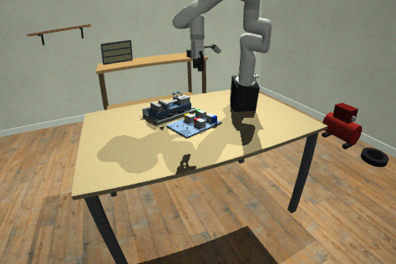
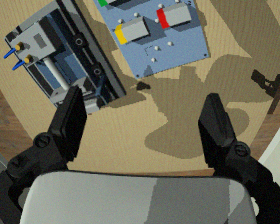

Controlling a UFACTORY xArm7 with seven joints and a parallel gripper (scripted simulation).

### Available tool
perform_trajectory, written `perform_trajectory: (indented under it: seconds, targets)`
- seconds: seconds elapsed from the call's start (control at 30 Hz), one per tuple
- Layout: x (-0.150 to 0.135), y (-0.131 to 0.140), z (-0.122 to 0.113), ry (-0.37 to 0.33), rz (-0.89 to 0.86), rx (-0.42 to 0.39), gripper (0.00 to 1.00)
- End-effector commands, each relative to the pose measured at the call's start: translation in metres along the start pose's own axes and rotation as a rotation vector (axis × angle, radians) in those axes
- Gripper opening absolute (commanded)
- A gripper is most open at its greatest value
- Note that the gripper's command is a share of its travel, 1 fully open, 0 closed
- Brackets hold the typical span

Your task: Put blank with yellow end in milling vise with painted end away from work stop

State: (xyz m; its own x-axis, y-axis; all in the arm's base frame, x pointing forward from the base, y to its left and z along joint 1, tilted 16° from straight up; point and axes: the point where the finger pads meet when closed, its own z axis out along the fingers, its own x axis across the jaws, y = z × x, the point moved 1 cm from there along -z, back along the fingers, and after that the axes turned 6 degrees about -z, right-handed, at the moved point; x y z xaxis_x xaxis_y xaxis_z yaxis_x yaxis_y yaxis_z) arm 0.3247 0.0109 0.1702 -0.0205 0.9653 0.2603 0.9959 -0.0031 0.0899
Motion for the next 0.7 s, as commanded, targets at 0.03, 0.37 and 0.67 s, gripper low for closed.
perform_trajectory:
  seconds: [0.03, 0.37, 0.67]
  targets:
    - [-0.0002, 0.0008, -0.0009, -0.001, 0.027, -0.003, 1.00]
    - [-0.0002, 0.0008, -0.0009, -0.001, 0.234, -0.003, 1.00]
    - [-0.0002, 0.0008, -0.0009, 0.001, 0.296, -0.003, 1.00]
